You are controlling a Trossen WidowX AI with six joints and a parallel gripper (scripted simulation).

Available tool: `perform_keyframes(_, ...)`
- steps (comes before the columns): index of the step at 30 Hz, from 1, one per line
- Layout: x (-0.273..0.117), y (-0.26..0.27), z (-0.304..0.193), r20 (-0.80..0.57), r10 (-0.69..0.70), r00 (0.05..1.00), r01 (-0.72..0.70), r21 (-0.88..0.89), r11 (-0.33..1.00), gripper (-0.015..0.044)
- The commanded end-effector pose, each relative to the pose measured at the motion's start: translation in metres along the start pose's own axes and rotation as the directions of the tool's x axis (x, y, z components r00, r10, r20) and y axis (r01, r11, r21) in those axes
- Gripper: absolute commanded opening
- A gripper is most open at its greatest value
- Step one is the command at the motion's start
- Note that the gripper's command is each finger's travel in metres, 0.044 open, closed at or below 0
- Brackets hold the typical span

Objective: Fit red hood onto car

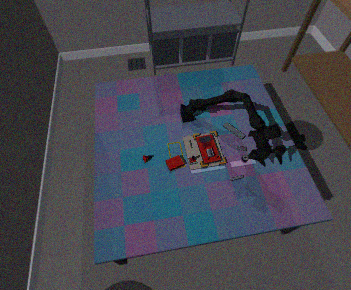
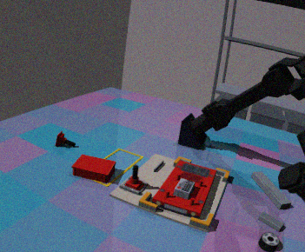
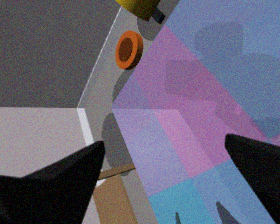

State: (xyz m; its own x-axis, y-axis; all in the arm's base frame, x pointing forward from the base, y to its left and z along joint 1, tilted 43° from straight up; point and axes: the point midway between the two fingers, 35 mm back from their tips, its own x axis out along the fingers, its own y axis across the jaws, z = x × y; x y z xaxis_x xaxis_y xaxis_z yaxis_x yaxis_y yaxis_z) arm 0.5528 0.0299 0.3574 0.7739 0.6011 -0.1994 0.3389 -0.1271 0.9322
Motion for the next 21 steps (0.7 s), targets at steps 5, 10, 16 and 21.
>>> perform_keyframes(5, -0.014, -0.072, 0.086, 0.132, -0.176, 0.975, 0.171, 0.052, 0.984, 0.0440)
perform_keyframes(10, -0.029, -0.116, 0.125, 0.178, -0.282, 0.943, 0.270, 0.091, 0.959, 0.0440)
perform_keyframes(16, -0.053, -0.170, 0.164, 0.202, -0.405, 0.892, 0.382, 0.144, 0.913, 0.0440)
perform_keyframes(21, -0.084, -0.220, 0.191, 0.192, -0.511, 0.838, 0.472, 0.214, 0.855, 0.0440)
